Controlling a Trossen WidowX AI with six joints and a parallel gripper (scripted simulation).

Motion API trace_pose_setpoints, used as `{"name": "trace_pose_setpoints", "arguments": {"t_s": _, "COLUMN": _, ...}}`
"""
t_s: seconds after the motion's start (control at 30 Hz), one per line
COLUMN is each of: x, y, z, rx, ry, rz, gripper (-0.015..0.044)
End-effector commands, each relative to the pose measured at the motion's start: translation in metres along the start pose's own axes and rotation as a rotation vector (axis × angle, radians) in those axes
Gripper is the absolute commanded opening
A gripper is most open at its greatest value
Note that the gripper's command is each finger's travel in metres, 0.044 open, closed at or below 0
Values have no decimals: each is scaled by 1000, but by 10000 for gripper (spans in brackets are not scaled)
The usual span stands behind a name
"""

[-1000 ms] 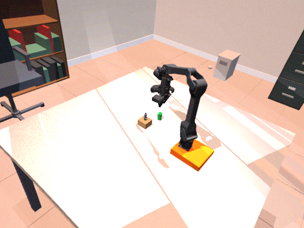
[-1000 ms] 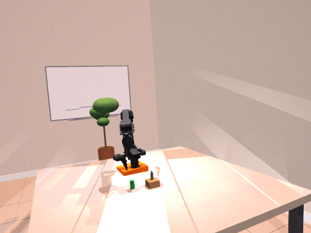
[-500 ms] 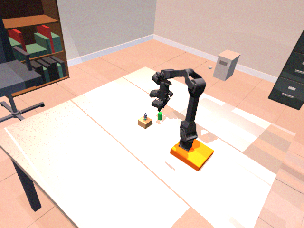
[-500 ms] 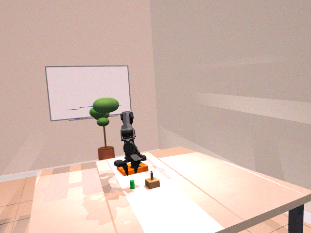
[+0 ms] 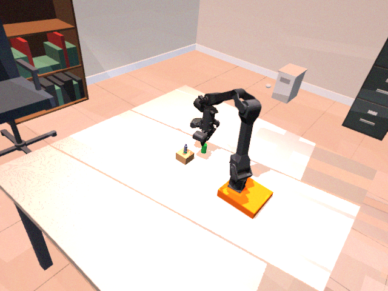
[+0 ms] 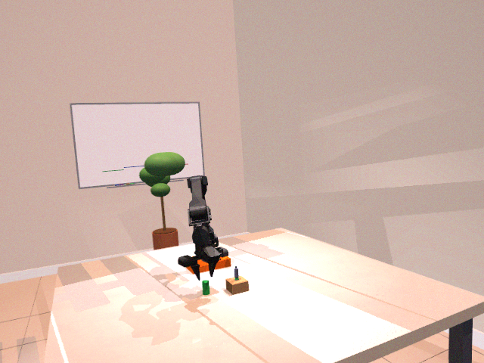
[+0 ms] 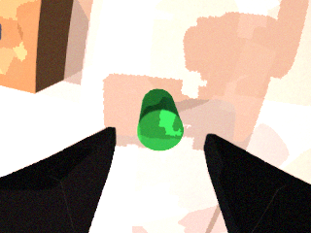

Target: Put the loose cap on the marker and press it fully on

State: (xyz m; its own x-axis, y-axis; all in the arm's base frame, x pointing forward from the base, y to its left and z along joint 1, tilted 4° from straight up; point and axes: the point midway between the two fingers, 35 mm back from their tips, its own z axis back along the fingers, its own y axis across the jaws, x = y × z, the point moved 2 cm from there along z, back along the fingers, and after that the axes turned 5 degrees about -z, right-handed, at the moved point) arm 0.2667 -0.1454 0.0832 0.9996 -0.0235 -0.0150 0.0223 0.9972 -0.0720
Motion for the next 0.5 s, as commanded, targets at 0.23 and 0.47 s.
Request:
{"name": "trace_pose_setpoints", "arguments": {"t_s": 0.23, "x": 0, "y": -1, "z": -20, "rx": -1, "ry": 6, "rz": 4, "gripper": 240}}
{"name": "trace_pose_setpoints", "arguments": {"t_s": 0.47, "x": 0, "y": -1, "z": -31, "rx": -1, "ry": 6, "rz": 4, "gripper": 240}}
